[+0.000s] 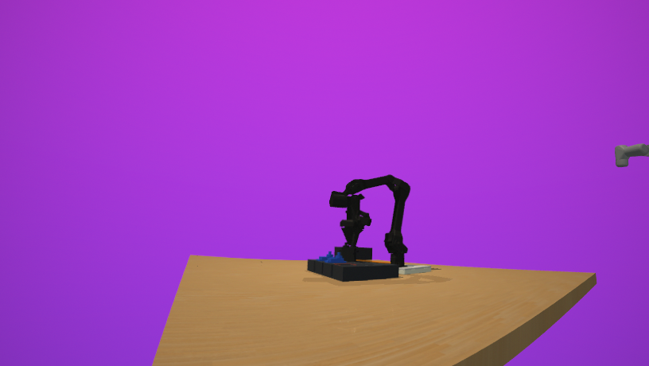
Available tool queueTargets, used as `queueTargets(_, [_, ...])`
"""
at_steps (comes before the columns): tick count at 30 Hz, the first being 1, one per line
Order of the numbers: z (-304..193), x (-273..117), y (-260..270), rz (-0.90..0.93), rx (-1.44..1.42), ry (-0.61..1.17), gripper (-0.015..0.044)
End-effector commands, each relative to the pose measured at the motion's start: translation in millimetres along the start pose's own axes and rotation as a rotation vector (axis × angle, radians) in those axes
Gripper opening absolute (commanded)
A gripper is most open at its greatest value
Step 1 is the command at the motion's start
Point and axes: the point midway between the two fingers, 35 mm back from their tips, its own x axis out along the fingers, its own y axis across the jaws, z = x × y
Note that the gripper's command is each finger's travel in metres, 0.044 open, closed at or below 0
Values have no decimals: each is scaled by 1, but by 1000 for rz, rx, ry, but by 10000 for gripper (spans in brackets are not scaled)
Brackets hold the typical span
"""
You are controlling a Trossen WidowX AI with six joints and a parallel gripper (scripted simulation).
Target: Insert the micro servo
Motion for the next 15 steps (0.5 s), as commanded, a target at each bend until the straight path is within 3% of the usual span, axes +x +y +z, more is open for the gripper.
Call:
queueTargets(1, [0,5,0,-2,-4,-3,440])
queueTargets(13, [1,21,0,-2,-4,-3,440])
queueTargets(15, [1,21,0,-2,-4,-3,387])
